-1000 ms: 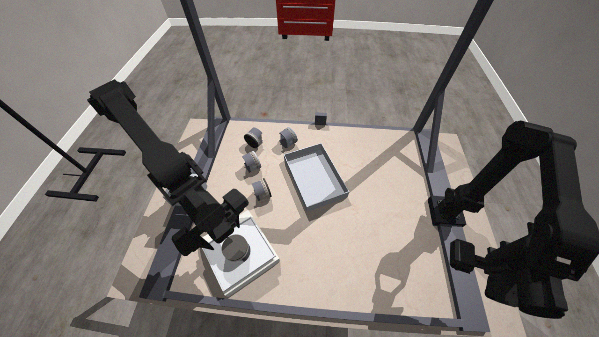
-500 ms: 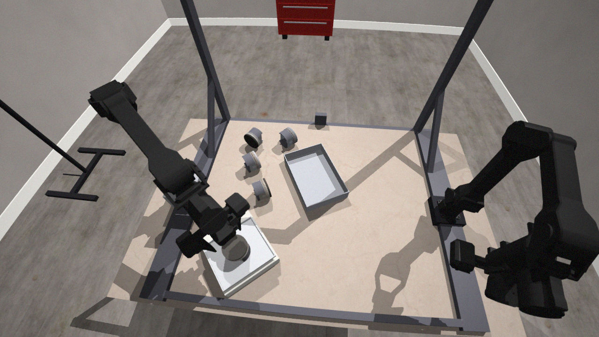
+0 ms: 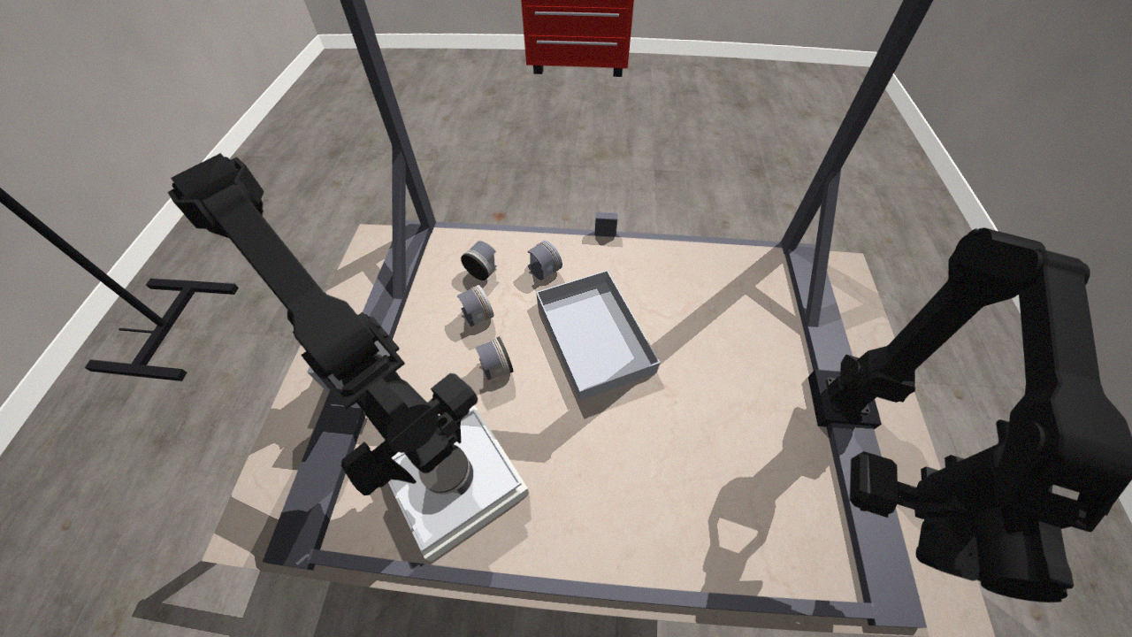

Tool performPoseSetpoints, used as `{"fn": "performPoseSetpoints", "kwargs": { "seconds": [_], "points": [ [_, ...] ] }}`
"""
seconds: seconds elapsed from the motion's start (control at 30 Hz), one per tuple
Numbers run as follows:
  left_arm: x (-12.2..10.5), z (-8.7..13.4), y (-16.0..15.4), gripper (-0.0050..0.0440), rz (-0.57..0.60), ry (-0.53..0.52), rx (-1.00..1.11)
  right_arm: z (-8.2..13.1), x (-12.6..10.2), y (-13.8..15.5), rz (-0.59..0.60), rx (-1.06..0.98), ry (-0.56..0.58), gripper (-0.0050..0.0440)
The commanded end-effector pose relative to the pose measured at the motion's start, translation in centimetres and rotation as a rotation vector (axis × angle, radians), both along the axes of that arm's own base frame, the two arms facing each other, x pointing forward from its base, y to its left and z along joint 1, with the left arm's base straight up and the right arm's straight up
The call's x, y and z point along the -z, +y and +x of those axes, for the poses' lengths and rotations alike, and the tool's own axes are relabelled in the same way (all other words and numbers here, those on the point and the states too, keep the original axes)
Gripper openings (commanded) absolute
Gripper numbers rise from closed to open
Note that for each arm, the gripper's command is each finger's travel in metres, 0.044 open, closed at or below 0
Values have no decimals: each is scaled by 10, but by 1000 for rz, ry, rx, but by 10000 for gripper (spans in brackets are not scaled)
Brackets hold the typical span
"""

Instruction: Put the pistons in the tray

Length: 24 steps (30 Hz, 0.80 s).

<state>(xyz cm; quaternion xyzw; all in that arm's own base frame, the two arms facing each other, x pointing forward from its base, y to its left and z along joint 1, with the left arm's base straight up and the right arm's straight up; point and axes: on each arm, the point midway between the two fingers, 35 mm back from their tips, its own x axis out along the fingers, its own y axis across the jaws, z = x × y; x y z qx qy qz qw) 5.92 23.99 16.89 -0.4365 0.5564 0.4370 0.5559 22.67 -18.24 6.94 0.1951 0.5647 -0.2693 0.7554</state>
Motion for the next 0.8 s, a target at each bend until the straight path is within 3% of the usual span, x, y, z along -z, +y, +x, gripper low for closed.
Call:
{"fn": "performPoseSetpoints", "kwargs": {
  "seconds": [0.0, 0.77],
  "points": [
    [-5, 1, 4, 400, 17, -5, 2, 4, 2, -2, -9, -3, -12, 392],
    [-5, 1, 4, 400, 17, -5, 2, 11, 34, -8, -9, -4, -12, 392]
  ]
}}
